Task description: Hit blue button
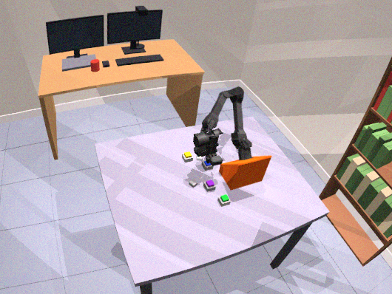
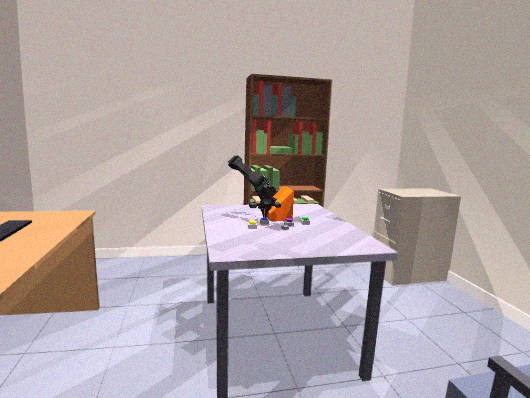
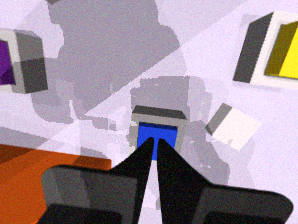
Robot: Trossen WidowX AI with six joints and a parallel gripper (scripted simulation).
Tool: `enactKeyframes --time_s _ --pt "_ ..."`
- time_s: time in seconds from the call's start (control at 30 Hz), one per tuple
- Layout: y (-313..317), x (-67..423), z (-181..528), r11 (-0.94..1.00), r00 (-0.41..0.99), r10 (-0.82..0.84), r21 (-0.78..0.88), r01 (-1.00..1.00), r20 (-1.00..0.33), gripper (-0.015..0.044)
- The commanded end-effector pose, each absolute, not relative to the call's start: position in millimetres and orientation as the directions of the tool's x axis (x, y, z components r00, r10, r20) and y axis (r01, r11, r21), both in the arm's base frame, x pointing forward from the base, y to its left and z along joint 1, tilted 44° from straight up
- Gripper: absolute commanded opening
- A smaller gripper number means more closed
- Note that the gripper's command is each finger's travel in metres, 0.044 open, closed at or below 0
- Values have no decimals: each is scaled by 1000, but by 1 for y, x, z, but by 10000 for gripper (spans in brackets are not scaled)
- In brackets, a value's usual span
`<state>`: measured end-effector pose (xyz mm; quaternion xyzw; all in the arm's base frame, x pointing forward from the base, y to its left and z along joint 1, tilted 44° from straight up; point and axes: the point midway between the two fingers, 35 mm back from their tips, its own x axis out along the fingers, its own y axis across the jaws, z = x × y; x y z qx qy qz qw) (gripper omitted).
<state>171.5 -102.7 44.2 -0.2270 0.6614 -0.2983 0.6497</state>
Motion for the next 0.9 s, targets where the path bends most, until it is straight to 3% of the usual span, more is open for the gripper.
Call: enactKeyframes --time_s 0.0,0.5,0.87 --pt "-104 170 44 714 -57 -693 -696 80 -718 20" --pt "-80 172 67 715 -58 -692 -694 79 -720 20" --pt "7 249 37 750 -42 -656 -657 74 -754 309"
